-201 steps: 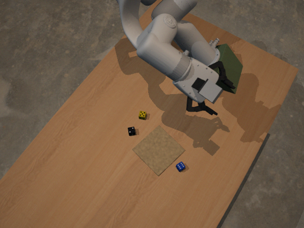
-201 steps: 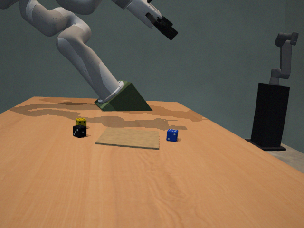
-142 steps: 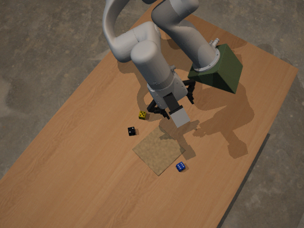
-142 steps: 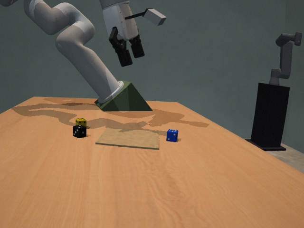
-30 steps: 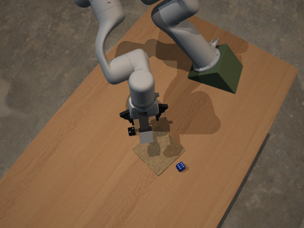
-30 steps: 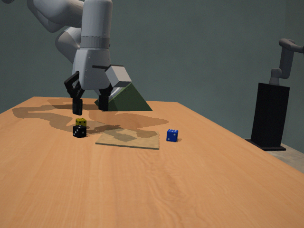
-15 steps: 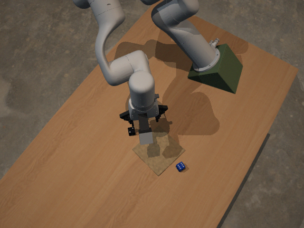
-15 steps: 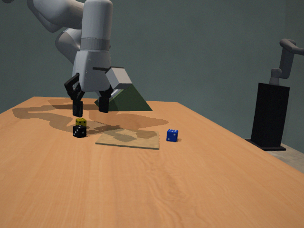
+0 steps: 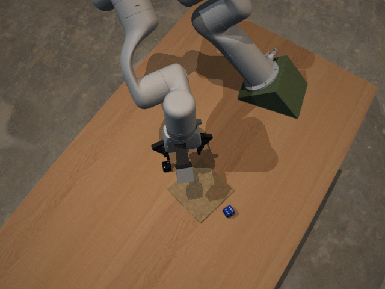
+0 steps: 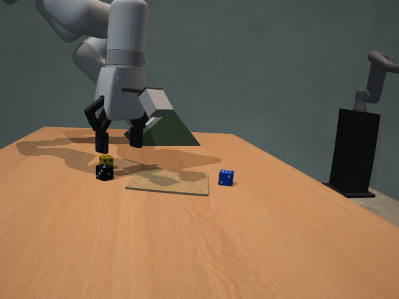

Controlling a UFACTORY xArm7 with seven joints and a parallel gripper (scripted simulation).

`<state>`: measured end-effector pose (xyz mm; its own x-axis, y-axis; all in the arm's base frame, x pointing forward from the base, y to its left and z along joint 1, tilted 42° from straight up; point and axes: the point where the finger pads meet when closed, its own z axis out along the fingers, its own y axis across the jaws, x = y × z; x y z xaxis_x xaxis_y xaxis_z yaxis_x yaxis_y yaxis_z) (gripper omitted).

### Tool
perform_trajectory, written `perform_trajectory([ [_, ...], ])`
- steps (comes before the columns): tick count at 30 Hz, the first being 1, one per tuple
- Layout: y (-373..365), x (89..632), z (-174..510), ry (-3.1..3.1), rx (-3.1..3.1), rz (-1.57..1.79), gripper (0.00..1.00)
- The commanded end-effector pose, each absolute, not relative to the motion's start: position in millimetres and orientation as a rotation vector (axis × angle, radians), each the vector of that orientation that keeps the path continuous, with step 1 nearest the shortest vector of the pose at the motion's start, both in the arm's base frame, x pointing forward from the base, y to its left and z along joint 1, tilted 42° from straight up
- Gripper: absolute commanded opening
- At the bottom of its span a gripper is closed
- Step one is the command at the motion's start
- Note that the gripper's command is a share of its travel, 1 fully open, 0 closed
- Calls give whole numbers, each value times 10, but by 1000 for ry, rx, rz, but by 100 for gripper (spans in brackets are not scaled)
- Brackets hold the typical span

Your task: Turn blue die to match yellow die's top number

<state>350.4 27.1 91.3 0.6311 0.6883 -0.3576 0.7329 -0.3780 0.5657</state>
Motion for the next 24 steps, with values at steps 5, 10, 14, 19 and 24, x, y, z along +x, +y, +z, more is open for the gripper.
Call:
perform_trajectory([
  [5, 285, 3511, 920, 1108, 2141, -76, 100],
  [10, 286, 3515, 920, 1108, 2141, -76, 100],
  [14, 306, 3590, 930, 1108, 2141, -76, 100],
  [19, 354, 3773, 953, 1108, 2141, -76, 100],
  [24, 414, 4001, 982, 1108, 2141, -76, 100],
])
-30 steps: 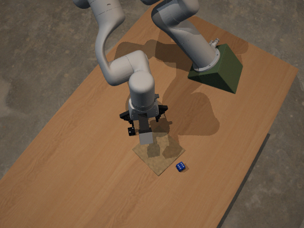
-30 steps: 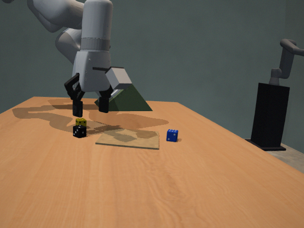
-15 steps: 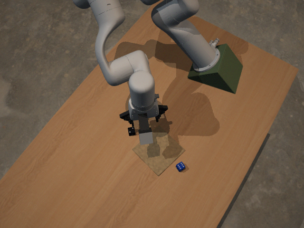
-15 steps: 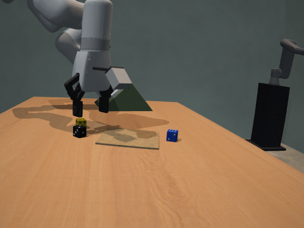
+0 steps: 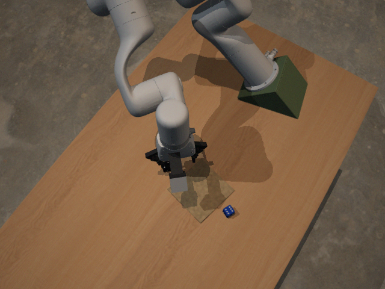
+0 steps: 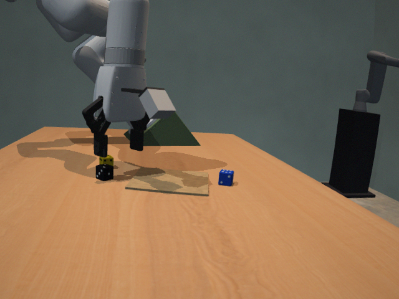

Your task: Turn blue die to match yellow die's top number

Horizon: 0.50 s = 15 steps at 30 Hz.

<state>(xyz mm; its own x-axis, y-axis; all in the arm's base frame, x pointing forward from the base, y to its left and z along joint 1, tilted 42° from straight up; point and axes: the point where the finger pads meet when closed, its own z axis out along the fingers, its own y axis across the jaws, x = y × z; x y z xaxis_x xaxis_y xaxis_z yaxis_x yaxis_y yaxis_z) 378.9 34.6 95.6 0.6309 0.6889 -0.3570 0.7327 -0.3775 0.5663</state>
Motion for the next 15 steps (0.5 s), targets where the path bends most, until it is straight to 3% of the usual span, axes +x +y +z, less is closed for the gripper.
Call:
perform_trajectory([
  [1, 428, 4054, 989, 1108, 2141, -76, 100],
  [15, 481, 4254, 1014, 1108, 2141, -76, 100],
])
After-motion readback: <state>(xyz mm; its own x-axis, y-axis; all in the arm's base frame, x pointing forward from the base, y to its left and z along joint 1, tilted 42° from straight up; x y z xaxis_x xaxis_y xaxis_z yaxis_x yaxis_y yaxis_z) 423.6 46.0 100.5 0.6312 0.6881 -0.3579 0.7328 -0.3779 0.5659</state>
